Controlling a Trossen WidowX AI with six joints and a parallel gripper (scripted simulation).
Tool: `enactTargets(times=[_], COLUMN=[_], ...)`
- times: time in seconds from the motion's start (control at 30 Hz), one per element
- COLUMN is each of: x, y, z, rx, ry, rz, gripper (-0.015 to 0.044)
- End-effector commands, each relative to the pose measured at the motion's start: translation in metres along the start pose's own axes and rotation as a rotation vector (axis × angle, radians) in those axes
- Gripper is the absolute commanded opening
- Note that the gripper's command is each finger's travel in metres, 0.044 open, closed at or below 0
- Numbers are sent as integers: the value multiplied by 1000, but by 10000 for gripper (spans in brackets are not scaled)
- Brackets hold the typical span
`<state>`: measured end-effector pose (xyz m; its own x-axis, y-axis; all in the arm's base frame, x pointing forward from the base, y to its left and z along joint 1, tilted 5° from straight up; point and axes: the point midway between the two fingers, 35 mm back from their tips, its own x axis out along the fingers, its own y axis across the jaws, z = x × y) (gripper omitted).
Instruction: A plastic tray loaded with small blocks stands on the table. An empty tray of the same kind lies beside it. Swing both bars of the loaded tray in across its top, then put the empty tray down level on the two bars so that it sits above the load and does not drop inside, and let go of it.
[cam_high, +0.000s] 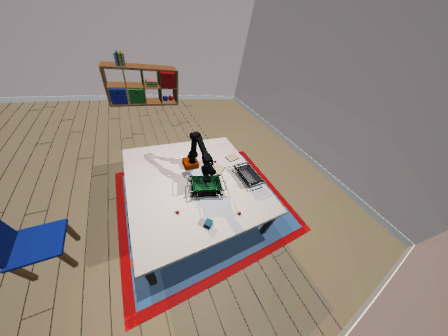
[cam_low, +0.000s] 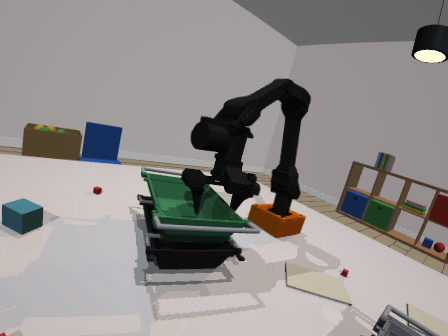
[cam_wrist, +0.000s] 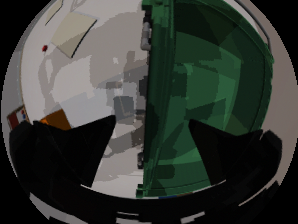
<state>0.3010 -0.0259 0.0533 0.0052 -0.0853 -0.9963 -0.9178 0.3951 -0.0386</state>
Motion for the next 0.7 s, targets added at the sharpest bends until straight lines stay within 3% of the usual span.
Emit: enactTargets(times=[0.0, 0.67], x=[-5, -110], y=[-1, -1], z=[0, 0], rx=[0, 5], ry=[-1, -5], rz=[0, 4], gripper=[440, 440])
